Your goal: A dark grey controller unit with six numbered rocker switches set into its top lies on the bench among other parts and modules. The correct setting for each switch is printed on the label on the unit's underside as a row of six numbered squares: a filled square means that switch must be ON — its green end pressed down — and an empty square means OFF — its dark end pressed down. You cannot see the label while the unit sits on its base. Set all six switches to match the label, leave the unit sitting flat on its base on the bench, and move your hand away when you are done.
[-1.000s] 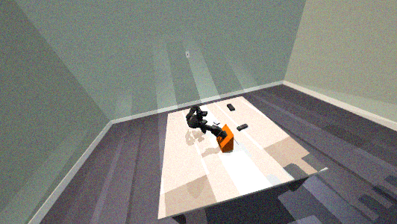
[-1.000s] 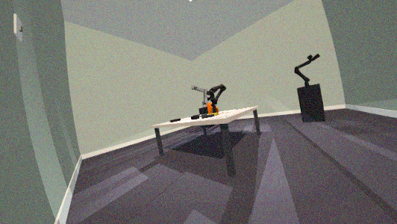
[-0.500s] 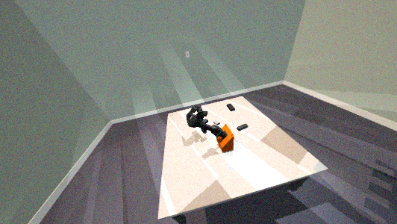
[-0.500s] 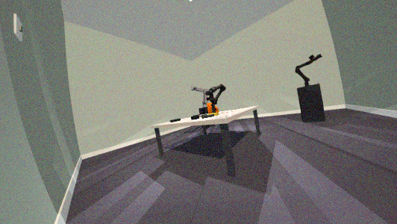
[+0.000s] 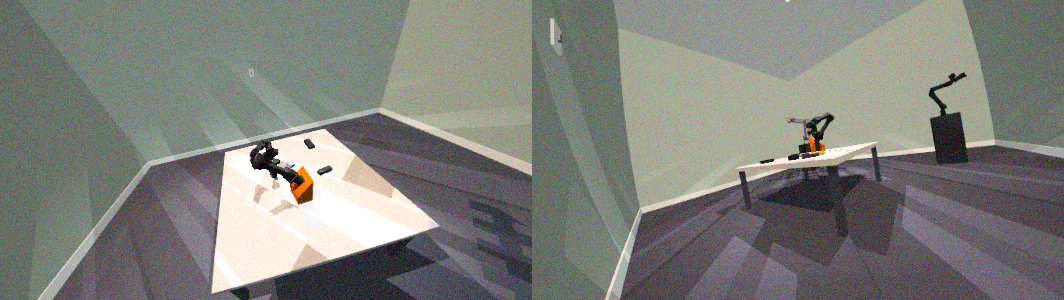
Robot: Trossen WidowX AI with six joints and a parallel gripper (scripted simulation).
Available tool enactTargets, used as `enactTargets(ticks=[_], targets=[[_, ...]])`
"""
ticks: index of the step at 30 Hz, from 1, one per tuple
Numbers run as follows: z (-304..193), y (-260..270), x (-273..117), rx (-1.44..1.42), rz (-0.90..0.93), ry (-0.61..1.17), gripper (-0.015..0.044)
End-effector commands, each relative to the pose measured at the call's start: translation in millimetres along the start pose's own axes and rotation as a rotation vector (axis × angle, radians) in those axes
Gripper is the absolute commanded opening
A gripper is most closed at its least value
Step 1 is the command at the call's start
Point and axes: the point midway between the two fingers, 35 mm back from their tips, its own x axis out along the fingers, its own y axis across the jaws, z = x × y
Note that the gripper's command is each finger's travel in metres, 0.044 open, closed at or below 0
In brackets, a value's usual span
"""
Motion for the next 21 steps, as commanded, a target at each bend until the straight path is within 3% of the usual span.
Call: enactTargets(ticks=[1, 21], targets=[[4, -1, 4, -0.007, -0.017, 0.001, 0.0338], [20, -1, 6, -0.007, -0.017, 0.000, 0.0338]])
